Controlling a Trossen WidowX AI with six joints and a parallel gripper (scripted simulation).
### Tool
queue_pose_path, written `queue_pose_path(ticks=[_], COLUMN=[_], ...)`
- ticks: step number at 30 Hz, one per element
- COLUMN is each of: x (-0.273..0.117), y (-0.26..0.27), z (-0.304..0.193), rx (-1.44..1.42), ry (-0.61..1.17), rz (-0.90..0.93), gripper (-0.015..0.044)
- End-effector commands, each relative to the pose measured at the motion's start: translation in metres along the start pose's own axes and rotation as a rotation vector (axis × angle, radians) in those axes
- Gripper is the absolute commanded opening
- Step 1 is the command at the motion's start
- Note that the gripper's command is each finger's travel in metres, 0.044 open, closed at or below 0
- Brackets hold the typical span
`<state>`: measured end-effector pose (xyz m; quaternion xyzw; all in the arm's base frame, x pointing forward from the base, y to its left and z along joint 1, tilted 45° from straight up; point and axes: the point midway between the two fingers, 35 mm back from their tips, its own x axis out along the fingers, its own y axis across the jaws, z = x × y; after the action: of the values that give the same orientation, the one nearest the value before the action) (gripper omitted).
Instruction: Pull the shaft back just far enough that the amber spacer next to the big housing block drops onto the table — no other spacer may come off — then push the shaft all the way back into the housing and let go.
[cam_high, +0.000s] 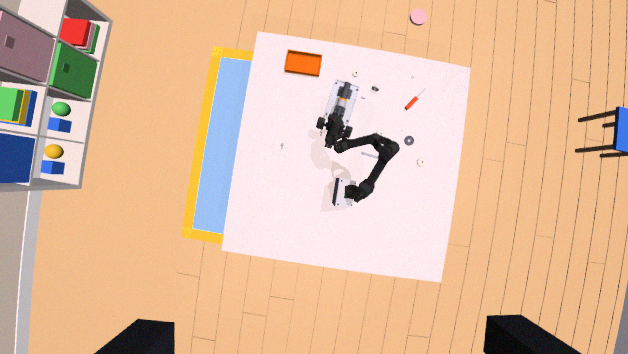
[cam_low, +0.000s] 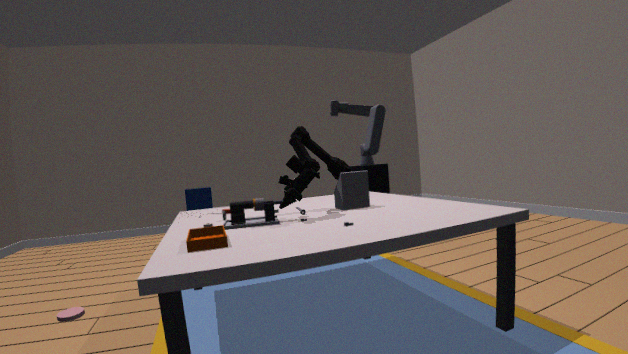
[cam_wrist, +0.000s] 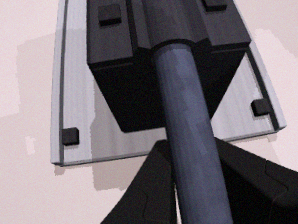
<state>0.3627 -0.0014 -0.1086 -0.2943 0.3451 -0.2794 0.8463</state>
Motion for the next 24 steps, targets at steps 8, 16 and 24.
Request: queue_pose_path(ticks=[8,16,24], x=[-0.0017,-0.0023,-0.0028], y=[-0.0006,-0.0006,-0.0006], z=[-0.0016,-0.0021,-0.0027], rx=[0.0,0.0,0.0], ry=[0.0,0.0,0.0], rz=[-0.003,-0.003,-0.003], gripper=[0.0,0.0,0.0])
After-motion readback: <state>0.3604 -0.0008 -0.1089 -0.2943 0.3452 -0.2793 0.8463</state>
